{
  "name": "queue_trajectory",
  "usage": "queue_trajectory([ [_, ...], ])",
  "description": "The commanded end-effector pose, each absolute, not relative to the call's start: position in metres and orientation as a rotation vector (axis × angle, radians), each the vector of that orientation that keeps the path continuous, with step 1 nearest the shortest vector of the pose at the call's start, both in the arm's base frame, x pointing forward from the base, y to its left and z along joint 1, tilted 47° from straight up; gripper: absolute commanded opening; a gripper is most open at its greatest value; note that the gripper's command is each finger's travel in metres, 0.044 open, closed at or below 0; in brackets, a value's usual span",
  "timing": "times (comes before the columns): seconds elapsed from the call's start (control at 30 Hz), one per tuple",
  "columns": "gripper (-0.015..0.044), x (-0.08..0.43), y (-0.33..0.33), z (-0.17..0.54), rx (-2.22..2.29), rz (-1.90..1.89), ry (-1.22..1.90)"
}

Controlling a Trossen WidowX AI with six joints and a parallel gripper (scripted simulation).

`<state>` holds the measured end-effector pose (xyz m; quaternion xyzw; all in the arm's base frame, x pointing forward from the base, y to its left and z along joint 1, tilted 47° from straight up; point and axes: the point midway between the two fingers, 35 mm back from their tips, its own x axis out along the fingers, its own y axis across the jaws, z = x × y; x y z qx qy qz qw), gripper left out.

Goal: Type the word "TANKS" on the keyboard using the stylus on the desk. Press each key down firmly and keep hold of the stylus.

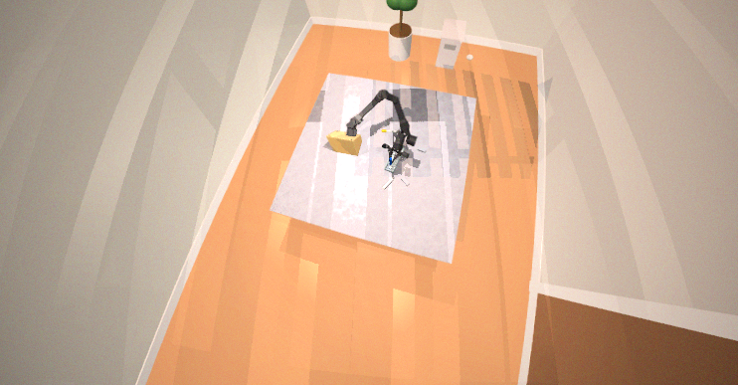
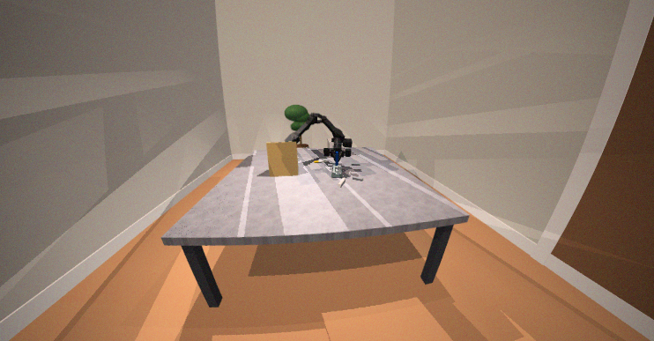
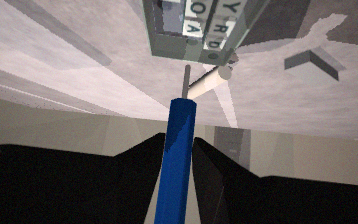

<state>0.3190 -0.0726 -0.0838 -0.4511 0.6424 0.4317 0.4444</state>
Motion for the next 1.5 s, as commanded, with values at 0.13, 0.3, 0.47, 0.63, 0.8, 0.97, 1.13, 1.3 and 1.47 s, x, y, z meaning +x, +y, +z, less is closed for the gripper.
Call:
queue_trajectory([
  [0.13,0.0,0.324,-0.04,-0.045,-1.124,1.068,1.585],
  [0.3,0.0,0.322,-0.014,-0.015,-1.127,1.07,1.585],
  [0.47,0.0,0.322,-0.013,-0.015,-1.127,1.07,1.585],
  [0.63,0.0,0.322,0.0,-0.028,-1.127,1.071,1.584],
  [0.8,0.0,0.322,0.001,-0.029,-1.127,1.071,1.584],
  [0.97,0.0081,0.322,0.002,-0.031,-1.127,1.071,1.584],
  [1.13,0.0081,0.323,0.004,-0.034,-1.127,1.071,1.584],
  [1.3,0.0081,0.323,0.004,-0.034,-1.127,1.071,1.584],
  [1.47,0.0081,0.323,0.004,-0.034,-1.127,1.071,1.584],
])
